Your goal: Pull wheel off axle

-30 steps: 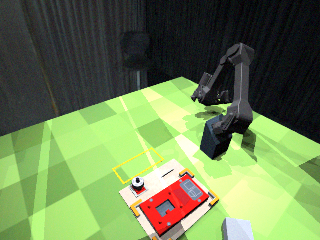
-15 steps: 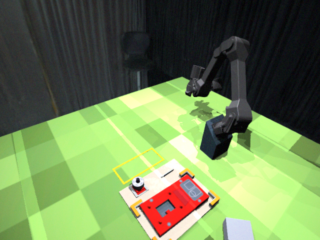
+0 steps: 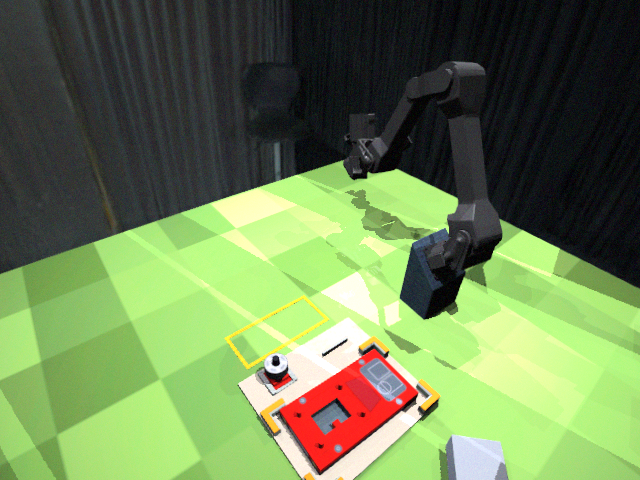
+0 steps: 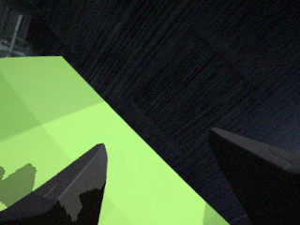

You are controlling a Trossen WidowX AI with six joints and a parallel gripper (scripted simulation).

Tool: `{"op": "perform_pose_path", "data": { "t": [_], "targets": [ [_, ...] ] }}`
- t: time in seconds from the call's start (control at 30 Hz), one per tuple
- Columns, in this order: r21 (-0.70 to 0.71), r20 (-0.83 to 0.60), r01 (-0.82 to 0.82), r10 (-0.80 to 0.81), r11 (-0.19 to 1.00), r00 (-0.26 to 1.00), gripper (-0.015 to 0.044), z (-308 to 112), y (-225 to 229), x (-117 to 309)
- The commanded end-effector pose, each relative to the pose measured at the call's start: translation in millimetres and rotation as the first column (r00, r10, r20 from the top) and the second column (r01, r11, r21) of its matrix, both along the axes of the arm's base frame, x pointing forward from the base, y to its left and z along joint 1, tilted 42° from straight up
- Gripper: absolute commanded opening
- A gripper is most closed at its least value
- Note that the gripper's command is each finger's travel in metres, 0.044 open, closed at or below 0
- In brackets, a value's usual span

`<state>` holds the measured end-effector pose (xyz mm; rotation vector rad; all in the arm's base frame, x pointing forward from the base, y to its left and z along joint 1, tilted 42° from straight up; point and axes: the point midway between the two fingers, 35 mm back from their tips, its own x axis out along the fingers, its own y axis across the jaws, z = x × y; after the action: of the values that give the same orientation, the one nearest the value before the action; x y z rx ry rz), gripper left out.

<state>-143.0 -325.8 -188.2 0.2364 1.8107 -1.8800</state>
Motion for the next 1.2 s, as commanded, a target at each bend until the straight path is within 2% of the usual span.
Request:
{"op": "perform_pose_path", "data": {
  "t": [0.0, 0.3, 0.57, 0.83, 1.17],
  "targets": [
    [0.036, 0.088, -0.124, 0.121, 0.992, 0.989, 0.03, -6, -22, 35],
    [0.08, 0.25, -0.35, 0.321, 0.933, 0.913, 0.03, -9, -51, 112],
    [0.11, 0.394, -0.529, 0.452, 0.841, 0.8, 0.03, -6, -57, 186],
    [0.137, 0.515, -0.683, 0.538, 0.717, 0.667, 0.03, 2, -44, 255],
    [0.169, 0.686, -0.835, 0.546, 0.523, 0.48, 0.03, 15, -8, 336]
  ]
}}
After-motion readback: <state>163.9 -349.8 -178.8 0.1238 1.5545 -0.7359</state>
